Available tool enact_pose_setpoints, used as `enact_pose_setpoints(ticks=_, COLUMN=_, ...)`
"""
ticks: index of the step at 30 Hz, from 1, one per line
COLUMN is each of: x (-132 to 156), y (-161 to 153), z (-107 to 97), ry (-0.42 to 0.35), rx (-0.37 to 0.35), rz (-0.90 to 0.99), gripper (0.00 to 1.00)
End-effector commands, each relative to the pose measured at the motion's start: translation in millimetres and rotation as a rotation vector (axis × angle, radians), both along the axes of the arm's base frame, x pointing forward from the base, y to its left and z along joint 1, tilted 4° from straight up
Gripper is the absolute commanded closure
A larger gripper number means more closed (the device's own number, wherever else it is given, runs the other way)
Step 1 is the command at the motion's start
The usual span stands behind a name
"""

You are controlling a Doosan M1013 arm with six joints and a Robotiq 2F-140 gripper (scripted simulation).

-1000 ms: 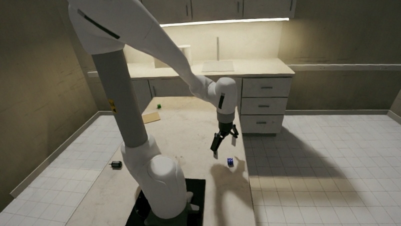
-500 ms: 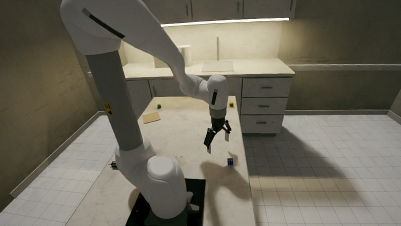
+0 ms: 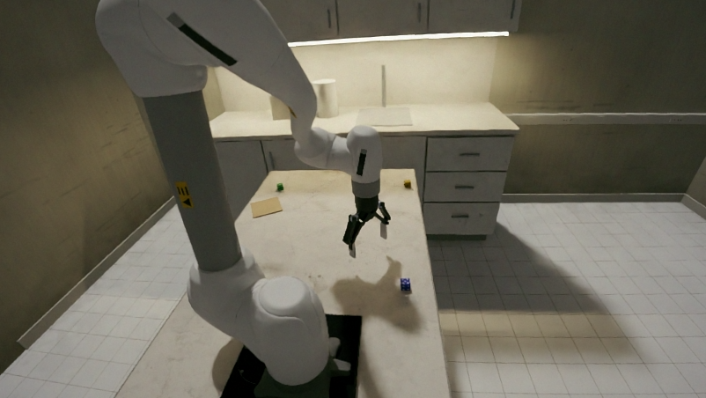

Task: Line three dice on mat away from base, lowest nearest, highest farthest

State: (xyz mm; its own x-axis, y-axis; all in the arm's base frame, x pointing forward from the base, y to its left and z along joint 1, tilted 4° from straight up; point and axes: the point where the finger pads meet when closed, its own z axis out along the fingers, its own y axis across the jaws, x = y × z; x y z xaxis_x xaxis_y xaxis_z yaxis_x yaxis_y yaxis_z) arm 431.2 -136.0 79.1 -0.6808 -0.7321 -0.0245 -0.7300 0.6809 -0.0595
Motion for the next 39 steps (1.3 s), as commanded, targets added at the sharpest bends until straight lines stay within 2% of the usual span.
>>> enact_pose_setpoints(ticks=1, x=11.2, y=10.3, z=0.7, ry=0.000, rx=-0.001, rz=-0.001, gripper=0.00)
enact_pose_setpoints(ticks=14, x=86.8, y=87.8, z=3.4, ry=0.000, rx=-0.001, rz=-0.001, gripper=0.00)
enact_pose_setpoints(ticks=16, x=86.8, y=87.8, z=3.4, ry=0.000, rx=-0.001, rz=-0.001, gripper=0.00)
enact_pose_setpoints(ticks=24, x=146.7, y=149.3, z=5.5, ry=0.000, rx=-0.001, rz=-0.001, gripper=0.00)
enact_pose_setpoints(ticks=31, x=210.9, y=215.1, z=7.8, ry=0.000, rx=-0.001, rz=-0.001, gripper=0.00)
enact_pose_setpoints(ticks=33, x=210.9, y=215.1, z=7.8, ry=0.000, rx=-0.001, rz=-0.001, gripper=0.00)
enact_pose_setpoints(ticks=39, x=267.2, y=272.8, z=9.8, ry=0.000, rx=-0.001, rz=-0.001, gripper=0.00)
